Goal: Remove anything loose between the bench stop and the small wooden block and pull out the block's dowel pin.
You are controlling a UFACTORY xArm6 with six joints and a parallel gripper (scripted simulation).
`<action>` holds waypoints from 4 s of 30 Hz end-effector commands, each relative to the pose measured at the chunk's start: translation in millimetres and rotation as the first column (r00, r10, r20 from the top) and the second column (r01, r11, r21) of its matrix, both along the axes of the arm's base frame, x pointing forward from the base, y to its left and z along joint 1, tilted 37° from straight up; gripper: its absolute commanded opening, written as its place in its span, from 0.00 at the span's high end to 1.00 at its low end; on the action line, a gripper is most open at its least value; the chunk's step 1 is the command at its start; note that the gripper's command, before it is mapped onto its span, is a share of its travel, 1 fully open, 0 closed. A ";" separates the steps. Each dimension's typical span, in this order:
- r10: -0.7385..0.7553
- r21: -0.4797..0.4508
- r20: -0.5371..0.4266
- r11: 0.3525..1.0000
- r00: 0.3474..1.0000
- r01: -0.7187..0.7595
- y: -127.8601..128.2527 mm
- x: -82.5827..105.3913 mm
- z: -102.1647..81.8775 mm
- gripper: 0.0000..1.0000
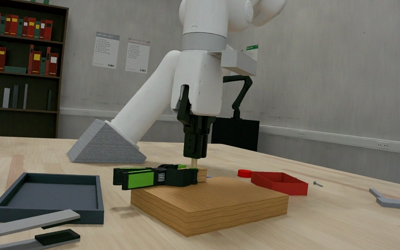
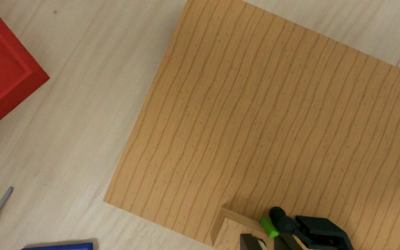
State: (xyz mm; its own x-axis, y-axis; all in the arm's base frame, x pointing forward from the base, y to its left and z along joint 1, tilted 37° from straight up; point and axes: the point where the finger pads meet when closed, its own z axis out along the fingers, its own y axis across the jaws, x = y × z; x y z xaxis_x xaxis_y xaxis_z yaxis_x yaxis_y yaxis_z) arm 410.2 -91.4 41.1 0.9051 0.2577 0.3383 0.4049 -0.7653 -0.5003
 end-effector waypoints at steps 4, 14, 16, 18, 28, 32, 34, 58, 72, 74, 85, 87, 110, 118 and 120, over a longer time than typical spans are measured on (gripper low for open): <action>0.054 -0.012 0.044 0.998 0.998 -0.054 -1.3 1.1 1.2 1.00; 0.108 -0.024 0.083 0.994 0.991 -0.107 -1.3 1.1 1.2 1.00; 0.122 -0.028 0.093 0.992 0.988 -0.119 -1.4 1.1 1.2 1.00; 0.134 -0.031 0.102 0.991 0.986 -0.132 -1.4 1.1 1.3 1.00; 0.184 -0.045 0.136 0.983 0.973 -0.179 -1.4 1.1 1.4 1.00; 0.208 -0.052 0.152 0.978 0.966 -0.202 -1.5 1.0 1.4 1.00; 0.219 -0.056 0.160 0.976 0.962 -0.213 -1.5 1.0 1.5 1.00; 0.140 -0.033 0.106 0.990 0.984 -0.138 -1.8 1.0 1.9 1.00; 0.077 -0.017 0.061 0.997 0.995 -0.077 -1.9 0.9 1.9 1.00; 0.073 -0.016 0.058 0.997 0.996 -0.072 -1.9 0.9 1.9 1.00; 0.034 -0.008 0.030 0.999 0.999 -0.034 -1.9 0.9 2.0 1.00; 0.027 -0.007 0.025 1.000 0.999 -0.026 -1.9 0.9 2.0 1.00; -0.035 0.003 -0.021 0.999 0.999 0.035 -2.0 0.9 2.1 1.00; -0.056 0.006 -0.037 0.998 0.998 0.056 -2.0 0.9 2.1 1.00; -0.061 0.007 -0.041 0.998 0.997 0.061 -2.0 0.9 2.1 1.00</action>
